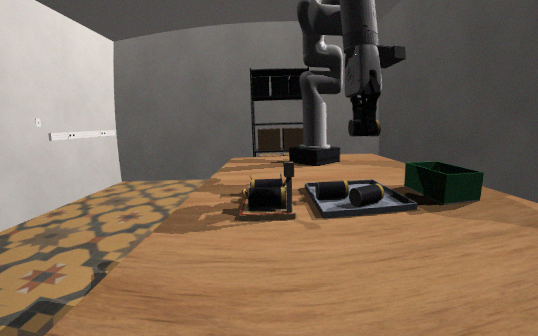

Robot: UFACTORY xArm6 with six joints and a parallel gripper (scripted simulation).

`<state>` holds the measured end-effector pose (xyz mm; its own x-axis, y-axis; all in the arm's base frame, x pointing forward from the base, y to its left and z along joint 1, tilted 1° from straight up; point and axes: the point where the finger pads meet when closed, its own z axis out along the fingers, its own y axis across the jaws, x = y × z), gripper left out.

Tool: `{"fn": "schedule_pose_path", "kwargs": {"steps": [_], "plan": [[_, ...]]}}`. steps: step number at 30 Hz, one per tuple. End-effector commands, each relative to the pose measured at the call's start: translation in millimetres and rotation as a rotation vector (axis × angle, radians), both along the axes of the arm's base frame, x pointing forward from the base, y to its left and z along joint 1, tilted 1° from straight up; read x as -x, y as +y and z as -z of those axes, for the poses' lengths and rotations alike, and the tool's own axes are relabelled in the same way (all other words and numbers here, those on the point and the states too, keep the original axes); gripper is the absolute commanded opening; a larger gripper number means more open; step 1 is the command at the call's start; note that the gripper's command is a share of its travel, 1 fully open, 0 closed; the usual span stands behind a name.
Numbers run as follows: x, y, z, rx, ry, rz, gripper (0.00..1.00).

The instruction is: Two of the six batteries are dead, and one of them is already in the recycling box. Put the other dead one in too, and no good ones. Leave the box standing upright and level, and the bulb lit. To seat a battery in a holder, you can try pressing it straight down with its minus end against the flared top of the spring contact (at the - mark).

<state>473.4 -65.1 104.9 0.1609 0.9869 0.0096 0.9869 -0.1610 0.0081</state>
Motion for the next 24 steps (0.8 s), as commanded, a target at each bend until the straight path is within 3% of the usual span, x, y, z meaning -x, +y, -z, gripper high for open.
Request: {"fn": "schedule_pose_path", "kwargs": {"steps": [1, 10, 12, 17, 24], "plan": [[4, -13, -2, 0.001, -0.005, 0.001, 0.28], [48, -120, 0, 0.001, -0.005, 0.001, 0.28], [48, -120, 0, 0.001, -0.005, 0.001, 0.28], [72, -177, 1, 0.001, -0.005, 0.001, 0.28], [82, -200, 1, 0.001, -0.005, 0.001, 0.28]]}}
